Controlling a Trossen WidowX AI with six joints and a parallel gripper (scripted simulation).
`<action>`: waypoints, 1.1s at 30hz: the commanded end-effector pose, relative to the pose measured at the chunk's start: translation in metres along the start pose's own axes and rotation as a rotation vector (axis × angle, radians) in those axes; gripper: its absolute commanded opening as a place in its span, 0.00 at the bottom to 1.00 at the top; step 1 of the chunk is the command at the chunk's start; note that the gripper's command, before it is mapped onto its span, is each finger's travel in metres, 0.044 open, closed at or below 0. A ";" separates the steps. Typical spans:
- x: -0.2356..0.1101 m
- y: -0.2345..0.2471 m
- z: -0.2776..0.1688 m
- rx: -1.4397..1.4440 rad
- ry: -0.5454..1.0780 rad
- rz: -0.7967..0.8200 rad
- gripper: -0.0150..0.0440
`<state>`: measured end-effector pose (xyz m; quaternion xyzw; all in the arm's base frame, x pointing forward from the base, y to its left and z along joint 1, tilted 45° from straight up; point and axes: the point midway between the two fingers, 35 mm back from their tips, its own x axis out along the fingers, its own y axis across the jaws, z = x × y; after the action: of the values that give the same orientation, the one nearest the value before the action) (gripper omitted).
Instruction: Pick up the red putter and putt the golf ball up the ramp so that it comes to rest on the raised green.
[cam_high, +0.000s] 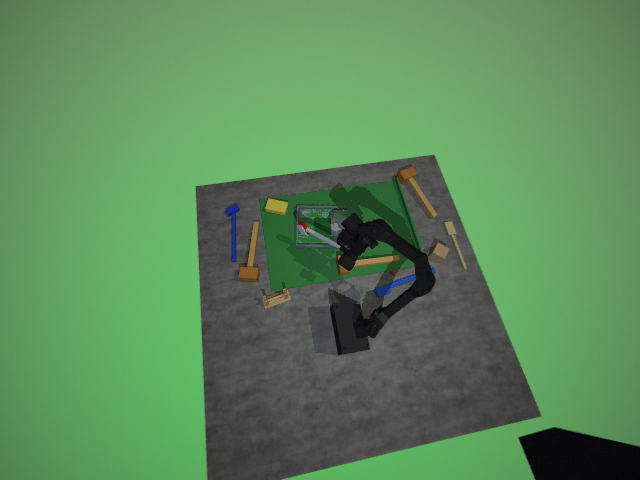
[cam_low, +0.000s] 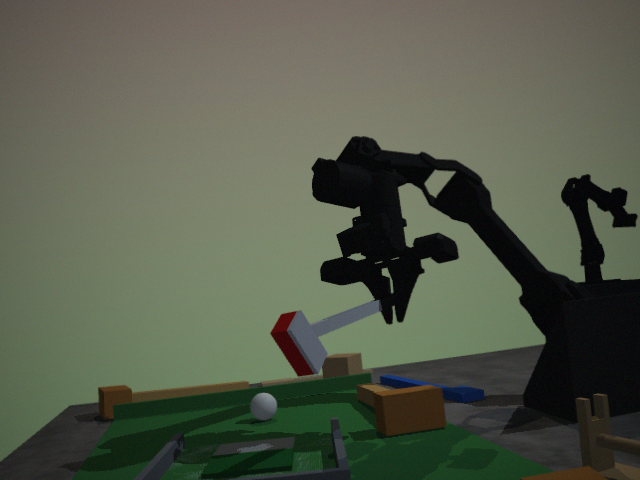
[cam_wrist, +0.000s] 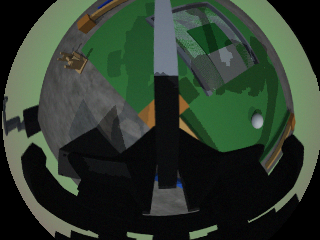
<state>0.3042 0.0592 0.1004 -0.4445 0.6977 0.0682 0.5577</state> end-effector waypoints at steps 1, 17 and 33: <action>-0.012 -0.022 -0.019 0.130 -0.013 -0.032 0.25; -0.038 -0.094 -0.142 0.734 0.030 -0.170 0.25; -0.019 -0.106 -0.174 0.951 0.085 -0.199 0.25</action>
<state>0.2523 -0.0898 0.2307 -0.2171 0.6275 -0.3145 0.6784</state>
